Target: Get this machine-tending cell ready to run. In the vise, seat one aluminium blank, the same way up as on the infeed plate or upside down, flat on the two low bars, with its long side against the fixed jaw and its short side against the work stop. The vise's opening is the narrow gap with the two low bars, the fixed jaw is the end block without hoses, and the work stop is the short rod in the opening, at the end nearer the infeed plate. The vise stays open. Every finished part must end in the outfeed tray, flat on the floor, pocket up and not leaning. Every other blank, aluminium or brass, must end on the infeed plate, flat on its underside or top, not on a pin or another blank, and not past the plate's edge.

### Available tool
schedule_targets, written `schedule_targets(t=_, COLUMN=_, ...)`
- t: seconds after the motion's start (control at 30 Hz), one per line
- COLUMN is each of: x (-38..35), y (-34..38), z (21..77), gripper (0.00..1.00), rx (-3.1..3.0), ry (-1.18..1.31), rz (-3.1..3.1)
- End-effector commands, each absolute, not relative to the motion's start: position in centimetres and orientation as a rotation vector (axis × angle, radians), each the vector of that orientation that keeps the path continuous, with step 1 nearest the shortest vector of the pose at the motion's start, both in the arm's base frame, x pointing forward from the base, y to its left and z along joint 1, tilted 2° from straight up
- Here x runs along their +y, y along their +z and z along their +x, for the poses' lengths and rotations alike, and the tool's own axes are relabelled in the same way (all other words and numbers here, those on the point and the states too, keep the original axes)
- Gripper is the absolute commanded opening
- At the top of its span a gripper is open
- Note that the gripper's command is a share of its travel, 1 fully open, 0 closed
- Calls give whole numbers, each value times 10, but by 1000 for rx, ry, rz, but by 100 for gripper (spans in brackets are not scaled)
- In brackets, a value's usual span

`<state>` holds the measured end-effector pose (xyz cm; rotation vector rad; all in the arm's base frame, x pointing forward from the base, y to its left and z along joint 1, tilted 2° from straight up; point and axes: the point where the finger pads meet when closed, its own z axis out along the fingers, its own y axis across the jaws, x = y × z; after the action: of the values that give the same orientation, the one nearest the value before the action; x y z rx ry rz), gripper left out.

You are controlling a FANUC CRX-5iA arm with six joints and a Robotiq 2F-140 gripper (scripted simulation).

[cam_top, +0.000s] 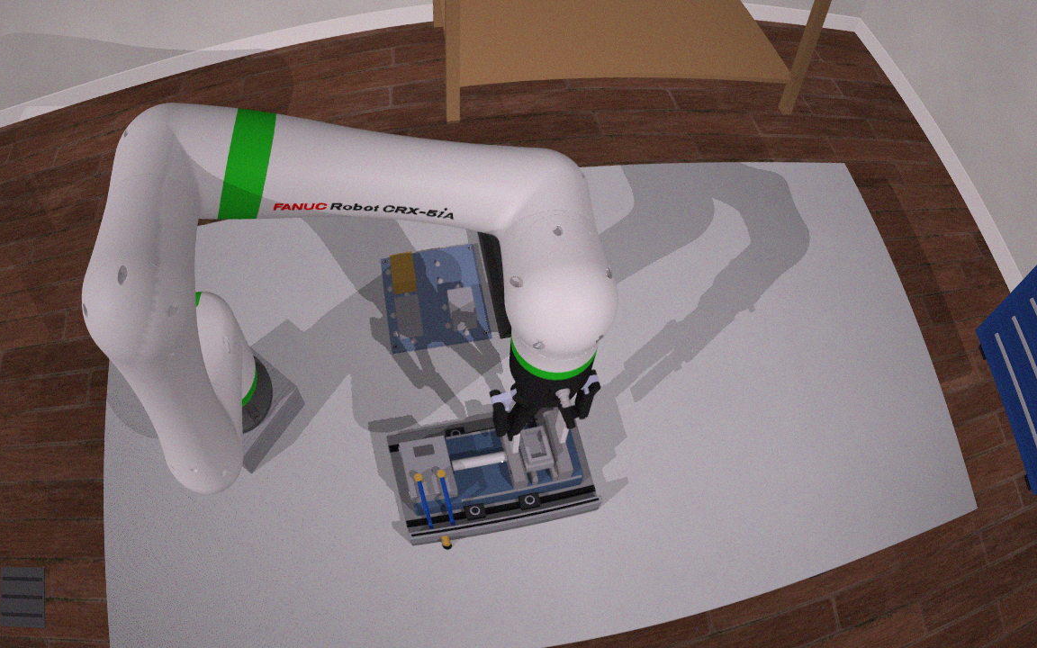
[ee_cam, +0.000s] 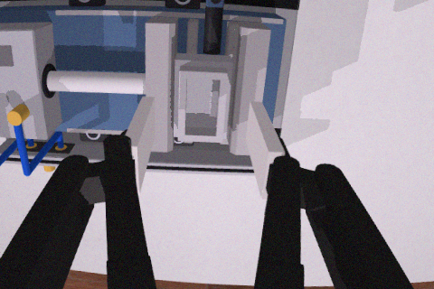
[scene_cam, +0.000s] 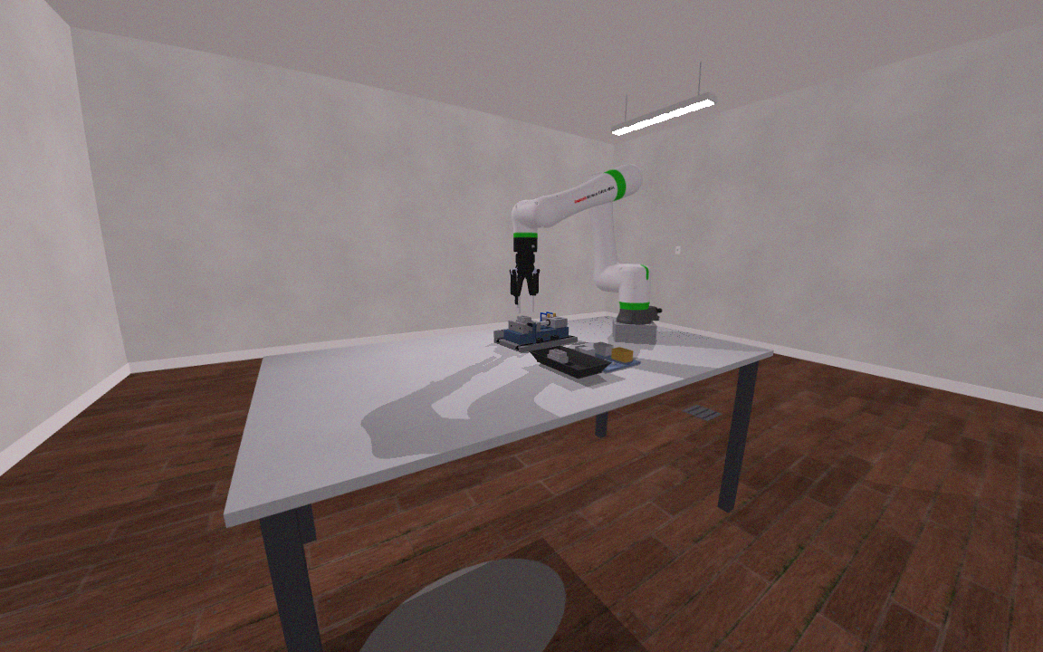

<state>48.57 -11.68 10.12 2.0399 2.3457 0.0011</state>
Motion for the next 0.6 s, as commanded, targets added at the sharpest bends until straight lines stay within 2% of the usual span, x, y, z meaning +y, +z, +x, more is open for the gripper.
schedule_targets(t=0.0, x=-117, y=97, z=486, gripper=40, rx=2345, ry=1, rz=2040)
schedule_targets(t=0.57, x=-117, y=90, z=486, gripper=40, rx=2345, ry=1, rz=2040)
